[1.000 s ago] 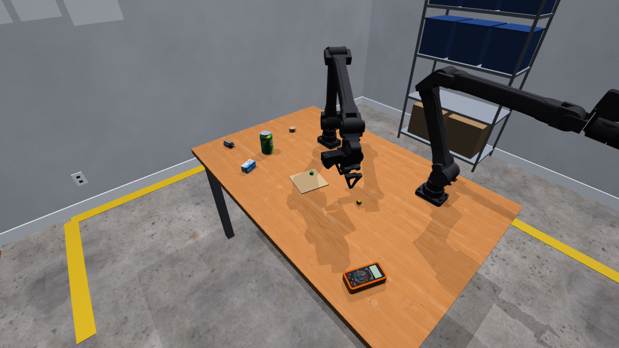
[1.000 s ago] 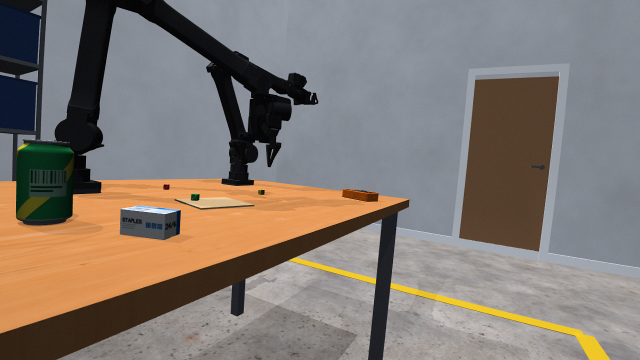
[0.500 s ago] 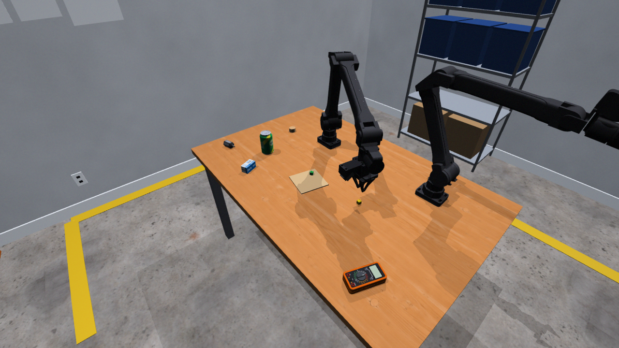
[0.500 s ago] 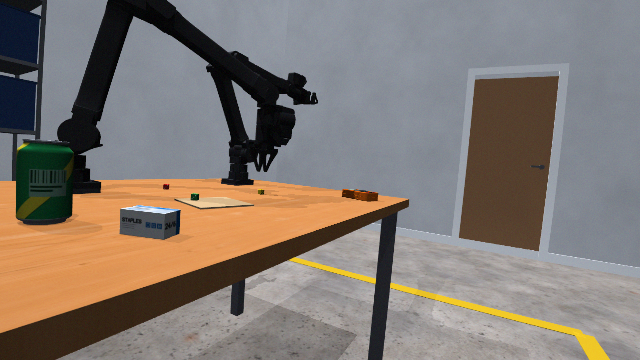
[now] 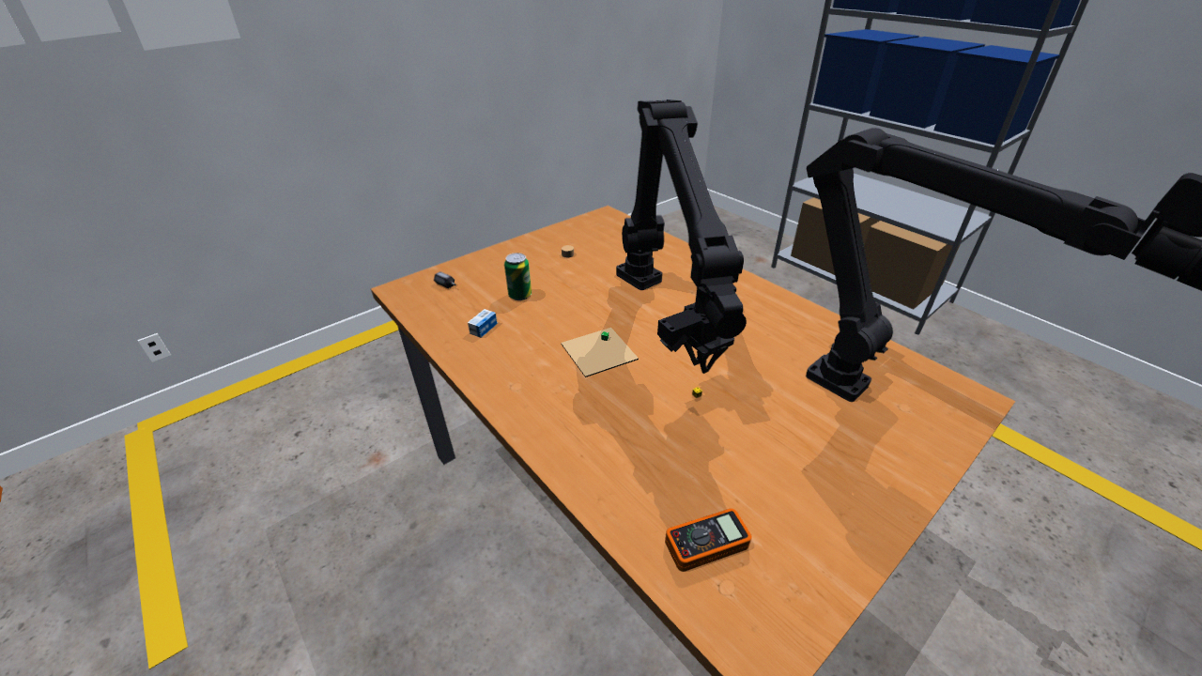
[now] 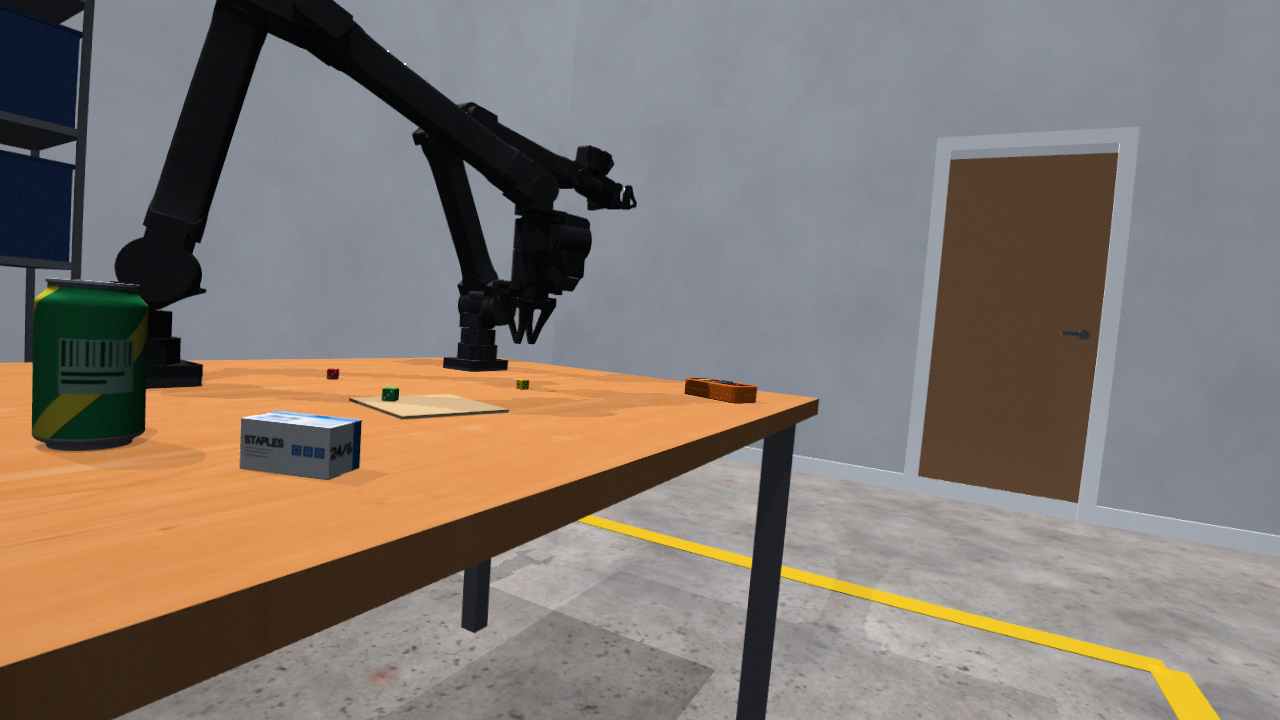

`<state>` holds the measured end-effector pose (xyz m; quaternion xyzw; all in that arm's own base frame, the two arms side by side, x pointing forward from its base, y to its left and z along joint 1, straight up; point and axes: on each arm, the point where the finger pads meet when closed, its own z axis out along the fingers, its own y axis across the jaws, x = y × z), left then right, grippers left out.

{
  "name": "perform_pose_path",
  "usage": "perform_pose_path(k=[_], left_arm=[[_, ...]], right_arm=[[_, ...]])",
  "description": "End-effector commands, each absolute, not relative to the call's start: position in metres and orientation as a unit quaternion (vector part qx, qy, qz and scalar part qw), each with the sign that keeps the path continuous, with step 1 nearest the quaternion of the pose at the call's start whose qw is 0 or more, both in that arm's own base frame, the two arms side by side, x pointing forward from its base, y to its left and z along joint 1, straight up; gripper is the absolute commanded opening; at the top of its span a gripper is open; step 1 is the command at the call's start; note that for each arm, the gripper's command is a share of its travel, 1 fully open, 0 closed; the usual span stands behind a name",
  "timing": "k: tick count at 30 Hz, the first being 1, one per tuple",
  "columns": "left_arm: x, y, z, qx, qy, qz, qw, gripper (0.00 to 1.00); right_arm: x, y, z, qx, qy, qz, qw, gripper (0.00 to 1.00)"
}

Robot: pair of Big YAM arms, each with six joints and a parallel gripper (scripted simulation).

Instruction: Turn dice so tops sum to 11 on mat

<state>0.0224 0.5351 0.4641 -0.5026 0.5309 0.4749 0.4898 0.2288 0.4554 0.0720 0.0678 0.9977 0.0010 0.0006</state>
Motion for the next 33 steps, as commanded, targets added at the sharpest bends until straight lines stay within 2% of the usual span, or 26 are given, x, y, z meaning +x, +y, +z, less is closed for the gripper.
perform_pose_path(k=[1, 33], left_arm=[[0.017, 0.545, 0.501, -0.492, 0.507, 0.492, 0.507, 1.00], [0.017, 0.545, 0.501, -0.492, 0.507, 0.492, 0.507, 1.00]], right_arm=[[0.235, 0.463, 0.078, 0.067, 0.998, 0.009, 0.004, 0.30], [0.232, 0.456, 0.053, 0.066, 0.998, -0.001, -0.001, 0.30]])
